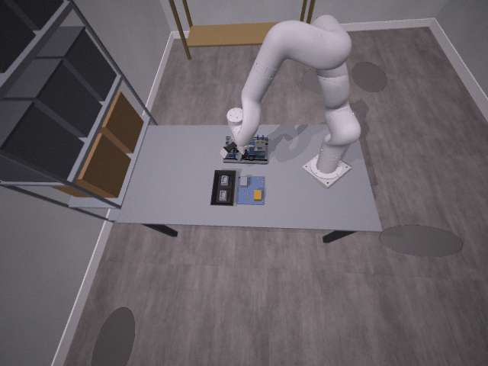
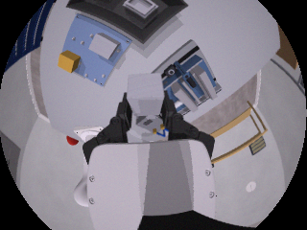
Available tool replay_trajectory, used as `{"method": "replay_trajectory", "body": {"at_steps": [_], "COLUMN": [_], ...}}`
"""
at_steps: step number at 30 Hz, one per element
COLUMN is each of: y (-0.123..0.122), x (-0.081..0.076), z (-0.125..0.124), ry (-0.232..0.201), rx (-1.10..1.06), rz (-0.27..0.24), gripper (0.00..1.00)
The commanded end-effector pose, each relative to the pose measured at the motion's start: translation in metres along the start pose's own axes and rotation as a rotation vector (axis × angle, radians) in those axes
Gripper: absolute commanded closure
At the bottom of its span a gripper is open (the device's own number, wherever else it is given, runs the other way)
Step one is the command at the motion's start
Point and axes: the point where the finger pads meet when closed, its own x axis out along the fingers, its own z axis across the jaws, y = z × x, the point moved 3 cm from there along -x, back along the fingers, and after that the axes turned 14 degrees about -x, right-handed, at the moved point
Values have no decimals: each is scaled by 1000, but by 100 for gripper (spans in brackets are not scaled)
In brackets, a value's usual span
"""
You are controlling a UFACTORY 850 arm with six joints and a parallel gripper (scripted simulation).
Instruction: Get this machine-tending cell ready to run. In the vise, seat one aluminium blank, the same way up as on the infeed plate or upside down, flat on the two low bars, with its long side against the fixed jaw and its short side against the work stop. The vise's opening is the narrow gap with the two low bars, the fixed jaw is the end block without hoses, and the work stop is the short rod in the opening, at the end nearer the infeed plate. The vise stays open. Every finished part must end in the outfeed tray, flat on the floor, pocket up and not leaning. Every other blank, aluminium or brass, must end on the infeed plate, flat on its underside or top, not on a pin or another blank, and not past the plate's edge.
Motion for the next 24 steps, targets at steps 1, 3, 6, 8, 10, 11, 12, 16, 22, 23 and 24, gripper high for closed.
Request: {"method": "replay_trajectory", "body": {"at_steps": [1,3,6,8,10,11,12,16,22,23,24], "y": [15,19,26,30,34,35,36,39,43,43,43], "x": [-1,-2,-2,-2,-2,-2,-1,-1,-1,-1,-1], "z": [-29,-42,-62,-75,-88,-95,-102,-117,-146,-148,-148], "ry": [1,1,0,-1,-2,-2,-3,-4,-6,-6,-6], "rx": [-167,-238,-350,-424,-498,-535,-572,-659,-825,-833,-837], "rz": [6,6,7,7,7,7,7,7,7,7,7], "gripper": [100,100,100,100,100,100,100,100,100,100,100]}}
